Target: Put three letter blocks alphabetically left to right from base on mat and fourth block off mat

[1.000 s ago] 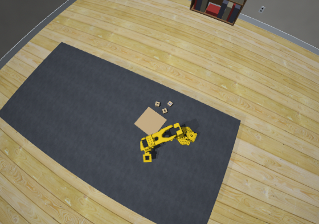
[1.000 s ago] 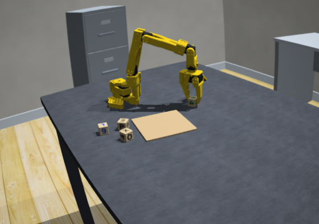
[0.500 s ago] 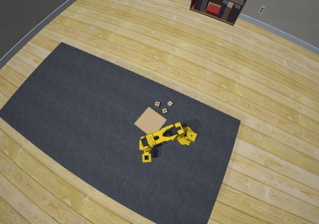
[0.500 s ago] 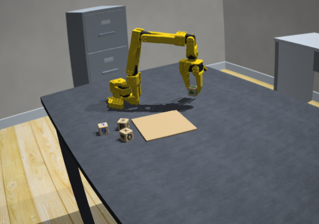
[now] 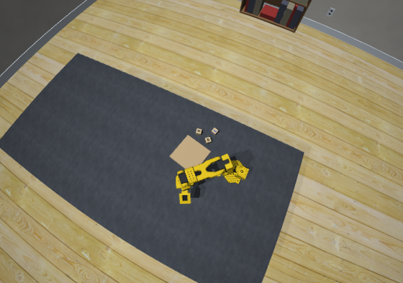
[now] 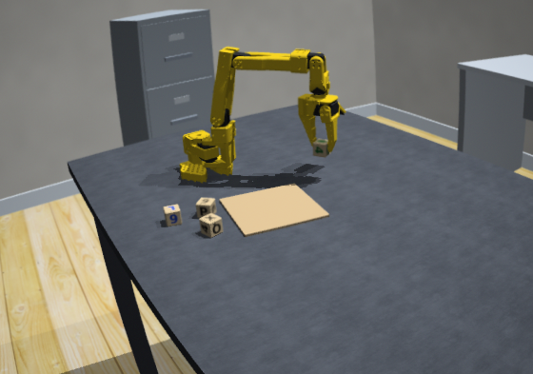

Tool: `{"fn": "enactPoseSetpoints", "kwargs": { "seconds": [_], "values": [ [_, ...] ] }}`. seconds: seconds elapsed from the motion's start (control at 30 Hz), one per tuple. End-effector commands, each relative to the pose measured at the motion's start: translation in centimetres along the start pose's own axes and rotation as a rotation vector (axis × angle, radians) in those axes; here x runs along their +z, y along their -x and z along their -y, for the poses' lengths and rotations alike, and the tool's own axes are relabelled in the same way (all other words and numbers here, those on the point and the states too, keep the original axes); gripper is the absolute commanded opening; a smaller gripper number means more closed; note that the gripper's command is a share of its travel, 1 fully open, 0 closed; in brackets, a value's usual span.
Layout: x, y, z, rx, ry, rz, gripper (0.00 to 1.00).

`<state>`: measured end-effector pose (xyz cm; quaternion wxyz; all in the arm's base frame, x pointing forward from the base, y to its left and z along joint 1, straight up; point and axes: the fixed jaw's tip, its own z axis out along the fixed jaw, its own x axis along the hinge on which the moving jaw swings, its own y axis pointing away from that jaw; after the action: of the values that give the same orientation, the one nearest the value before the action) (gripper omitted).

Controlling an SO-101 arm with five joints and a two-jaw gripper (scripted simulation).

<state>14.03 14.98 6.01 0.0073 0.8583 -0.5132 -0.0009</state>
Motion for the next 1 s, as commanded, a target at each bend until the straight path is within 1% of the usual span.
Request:
{"fn": "enactPoseSetpoints", "kwargs": {
  "seconds": [0.0,0.1,0.23,0.3,0.43,0.57,0.7,0.97],
  "values": [
    [-1.7,-0.8,1.0,0.038,-0.096,0.03,0.0],
    [-1.6,-2.4,1.2,0.097,-0.096,0.027,0.0],
    [-1.5,-5.2,1.3,0.198,-0.097,0.021,0.0],
    [-1.5,-5.2,1.3,0.198,-0.097,0.021,0.0],
    [-1.3,-7.8,0.9,0.3,-0.098,0.015,0.0],
    [-1.1,-9.7,0.5,0.374,-0.098,0.011,0.0],
    [-1.1,-10.5,0.2,0.407,-0.098,0.009,0.0],
    [-1.1,-10.6,0.2,0.411,-0.098,0.008,0.0]
  ]
}}
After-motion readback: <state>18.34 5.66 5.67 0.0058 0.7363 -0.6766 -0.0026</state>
